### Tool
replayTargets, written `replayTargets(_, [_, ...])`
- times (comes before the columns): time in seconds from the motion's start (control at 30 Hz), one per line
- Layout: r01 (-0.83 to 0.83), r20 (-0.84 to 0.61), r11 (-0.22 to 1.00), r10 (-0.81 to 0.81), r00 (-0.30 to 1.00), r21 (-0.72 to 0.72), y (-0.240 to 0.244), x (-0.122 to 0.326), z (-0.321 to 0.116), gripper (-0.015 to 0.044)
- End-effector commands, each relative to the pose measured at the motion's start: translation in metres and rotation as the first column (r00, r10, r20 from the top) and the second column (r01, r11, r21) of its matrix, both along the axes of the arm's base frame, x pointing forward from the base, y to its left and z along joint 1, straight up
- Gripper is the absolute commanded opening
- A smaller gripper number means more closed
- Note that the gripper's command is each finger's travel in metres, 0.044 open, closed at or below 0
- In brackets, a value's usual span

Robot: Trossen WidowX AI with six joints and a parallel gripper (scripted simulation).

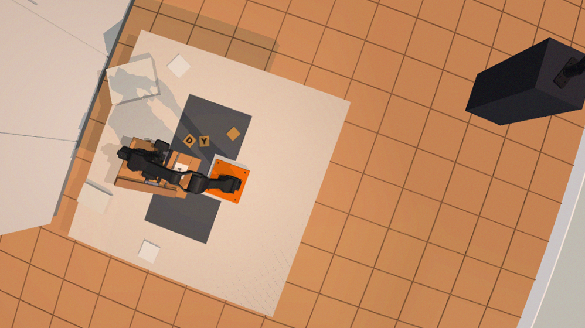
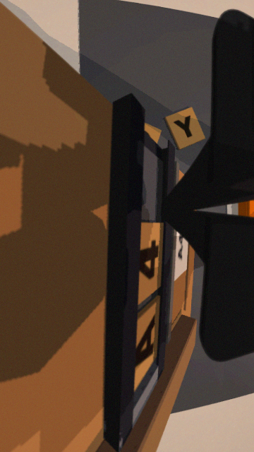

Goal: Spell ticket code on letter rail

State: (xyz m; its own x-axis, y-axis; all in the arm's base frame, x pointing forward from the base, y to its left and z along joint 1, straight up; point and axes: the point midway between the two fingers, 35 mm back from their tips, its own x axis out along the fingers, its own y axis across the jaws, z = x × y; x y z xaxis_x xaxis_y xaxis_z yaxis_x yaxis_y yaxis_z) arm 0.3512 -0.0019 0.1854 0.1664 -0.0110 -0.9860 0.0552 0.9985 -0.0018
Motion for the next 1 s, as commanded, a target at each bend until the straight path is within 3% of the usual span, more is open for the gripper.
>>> replayTargets(0.0, [-0.004,0.003,1.000,0.004,1.000,0.003,0.0005,0.0029,-0.0010,0.0000])
replayTargets(0.97, [-0.004,0.004,1.000,0.004,1.000,0.003,0.0013,0.0097,-0.0065,0.0000])
